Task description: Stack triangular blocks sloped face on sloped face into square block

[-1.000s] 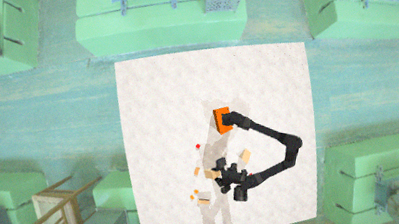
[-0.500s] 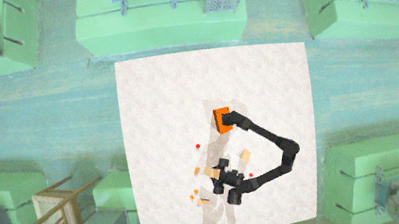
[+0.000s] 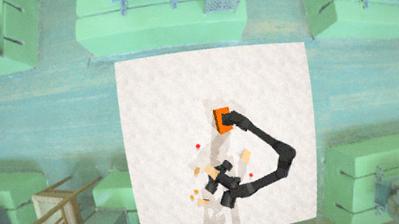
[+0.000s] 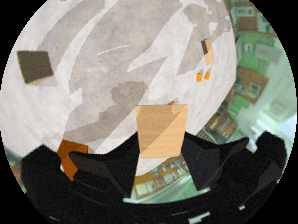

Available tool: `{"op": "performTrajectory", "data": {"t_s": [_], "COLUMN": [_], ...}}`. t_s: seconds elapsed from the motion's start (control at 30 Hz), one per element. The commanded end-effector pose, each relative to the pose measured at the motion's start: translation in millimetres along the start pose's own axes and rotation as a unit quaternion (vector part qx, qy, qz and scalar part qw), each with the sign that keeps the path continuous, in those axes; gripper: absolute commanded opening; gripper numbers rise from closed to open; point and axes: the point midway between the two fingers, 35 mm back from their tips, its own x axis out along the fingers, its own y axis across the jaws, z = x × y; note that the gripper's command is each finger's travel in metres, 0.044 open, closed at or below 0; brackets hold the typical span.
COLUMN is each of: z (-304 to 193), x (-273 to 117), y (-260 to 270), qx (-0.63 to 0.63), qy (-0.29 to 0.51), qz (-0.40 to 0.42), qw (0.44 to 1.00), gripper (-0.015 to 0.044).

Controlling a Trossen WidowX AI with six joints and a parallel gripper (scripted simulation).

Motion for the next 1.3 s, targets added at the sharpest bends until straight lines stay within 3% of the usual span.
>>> {"op": "performTrajectory", "data": {"t_s": [0.0,0.63,1.27], "z": [1,-2,-4], "x": [-2,-3,-9], "y": [-4,-8,-15], "qx": [0.062,0.357,0.616], "qy": [-0.011,-0.030,-0.010], "qz": [0.014,0.110,0.208], "qw": [0.998,0.927,0.760], "gripper": [0.0000,0.0000,0.0000]}}
